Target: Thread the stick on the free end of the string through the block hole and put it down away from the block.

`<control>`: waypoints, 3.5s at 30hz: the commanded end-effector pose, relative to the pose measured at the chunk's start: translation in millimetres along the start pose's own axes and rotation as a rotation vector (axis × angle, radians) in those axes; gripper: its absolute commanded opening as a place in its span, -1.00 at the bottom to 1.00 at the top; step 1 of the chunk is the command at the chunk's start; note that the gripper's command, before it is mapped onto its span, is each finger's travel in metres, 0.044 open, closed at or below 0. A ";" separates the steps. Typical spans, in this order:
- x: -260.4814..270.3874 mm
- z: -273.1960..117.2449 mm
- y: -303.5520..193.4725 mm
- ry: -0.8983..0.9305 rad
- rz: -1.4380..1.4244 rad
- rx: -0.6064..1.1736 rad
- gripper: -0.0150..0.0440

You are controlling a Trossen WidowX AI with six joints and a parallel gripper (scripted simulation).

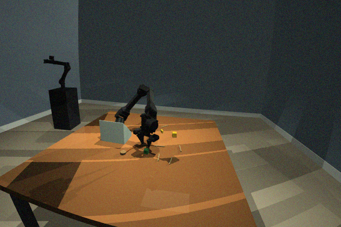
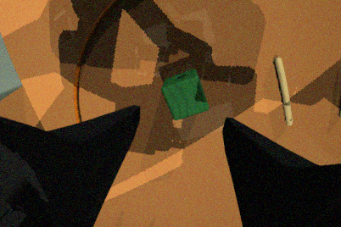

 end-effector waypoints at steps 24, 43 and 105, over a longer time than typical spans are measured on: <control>0.0 0.1 0.1 0.000 0.000 0.000 -0.49; 0.0 0.1 0.1 0.001 0.000 0.000 0.23; -12.3 -1.7 115.9 0.003 1.077 -0.009 -0.08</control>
Point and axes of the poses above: the point midway between the two fingers, 35 mm back from their tips, its own z axis out along the fingers, its own x axis across the jaws, y = z × x, the point moved 3 cm from there along -z, back along the fingers, and after that the axes turned 9 degrees about -z, right-handed, at the moved point
